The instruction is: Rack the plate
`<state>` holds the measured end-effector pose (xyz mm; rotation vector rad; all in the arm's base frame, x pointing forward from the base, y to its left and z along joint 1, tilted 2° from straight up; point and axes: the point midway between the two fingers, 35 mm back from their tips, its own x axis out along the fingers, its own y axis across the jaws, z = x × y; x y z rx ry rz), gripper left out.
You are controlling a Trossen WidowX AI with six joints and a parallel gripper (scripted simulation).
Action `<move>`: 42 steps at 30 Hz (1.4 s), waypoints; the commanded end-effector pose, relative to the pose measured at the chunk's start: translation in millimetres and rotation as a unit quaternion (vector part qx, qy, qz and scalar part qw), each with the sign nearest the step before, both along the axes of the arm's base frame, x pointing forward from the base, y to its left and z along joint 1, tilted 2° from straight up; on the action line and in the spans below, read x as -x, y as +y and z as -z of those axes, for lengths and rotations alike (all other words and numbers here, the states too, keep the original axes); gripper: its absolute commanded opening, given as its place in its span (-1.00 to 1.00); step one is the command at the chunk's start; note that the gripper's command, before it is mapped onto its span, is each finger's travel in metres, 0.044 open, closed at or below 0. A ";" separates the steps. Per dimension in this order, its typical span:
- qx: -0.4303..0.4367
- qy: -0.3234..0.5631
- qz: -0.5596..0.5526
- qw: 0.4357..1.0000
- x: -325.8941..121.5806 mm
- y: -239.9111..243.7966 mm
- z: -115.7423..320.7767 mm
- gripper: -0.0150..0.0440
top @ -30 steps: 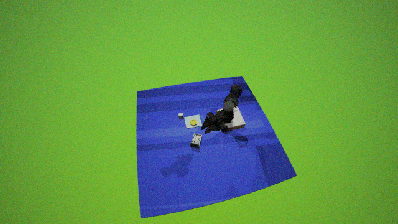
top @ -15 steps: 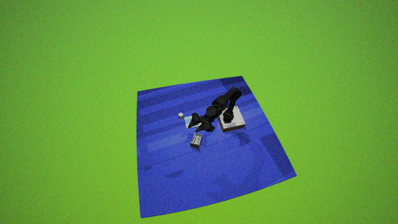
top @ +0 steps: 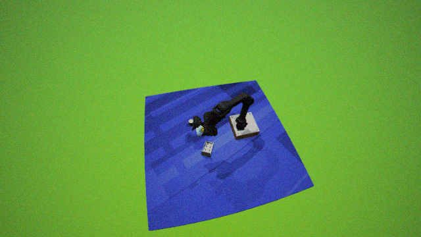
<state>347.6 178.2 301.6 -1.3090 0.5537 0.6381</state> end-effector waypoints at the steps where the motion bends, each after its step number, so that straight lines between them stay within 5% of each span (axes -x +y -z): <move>1: -0.010 0.036 0.042 0.998 -7.1 -19.8 18.3 0.86; 22: -0.097 0.189 0.290 0.933 -14.4 -127.0 87.2 0.86; 42: -0.189 0.322 0.524 0.765 22.4 -216.7 144.5 0.86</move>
